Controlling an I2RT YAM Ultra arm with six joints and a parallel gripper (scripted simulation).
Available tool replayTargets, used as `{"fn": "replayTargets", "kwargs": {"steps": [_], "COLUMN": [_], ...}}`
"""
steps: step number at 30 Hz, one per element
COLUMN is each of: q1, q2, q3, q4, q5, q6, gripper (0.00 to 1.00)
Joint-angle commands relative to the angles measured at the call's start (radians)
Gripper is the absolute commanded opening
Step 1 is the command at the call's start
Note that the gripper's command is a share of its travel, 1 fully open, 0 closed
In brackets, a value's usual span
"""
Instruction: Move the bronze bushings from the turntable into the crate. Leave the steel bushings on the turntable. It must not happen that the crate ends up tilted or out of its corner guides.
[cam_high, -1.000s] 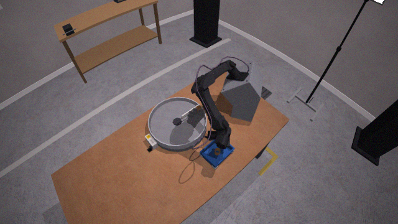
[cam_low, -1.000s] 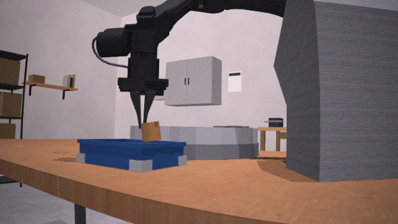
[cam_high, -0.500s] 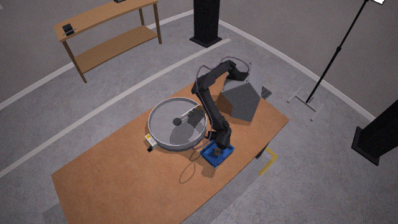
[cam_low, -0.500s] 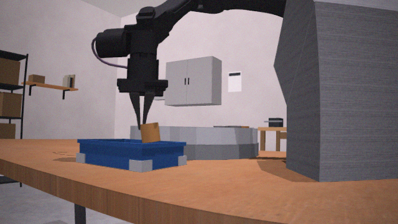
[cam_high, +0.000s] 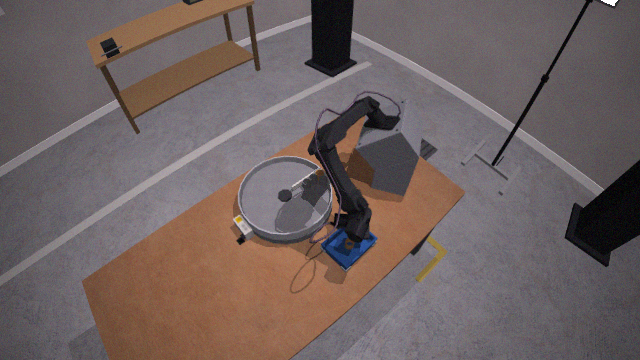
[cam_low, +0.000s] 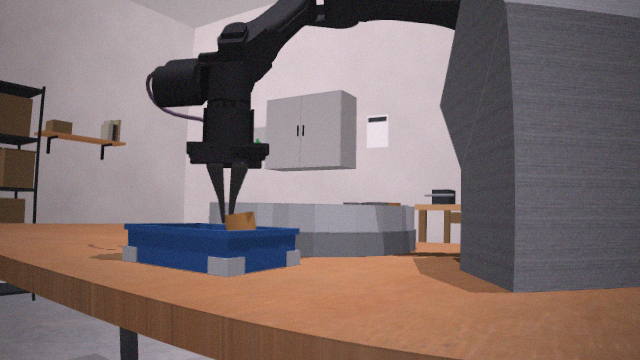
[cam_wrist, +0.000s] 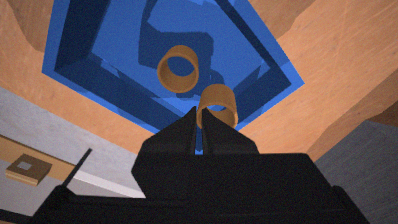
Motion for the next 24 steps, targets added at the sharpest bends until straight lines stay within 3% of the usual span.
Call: {"fn": "replayTargets", "kwargs": {"steps": [1, 24], "q1": [0.029, 0.015], "q2": [0.017, 0.032], "q3": [0.032, 0.048], "q4": [0.031, 0.042], "q5": [0.012, 0.01], "q6": [-0.025, -0.047], "gripper": [0.0, 0.0]}}
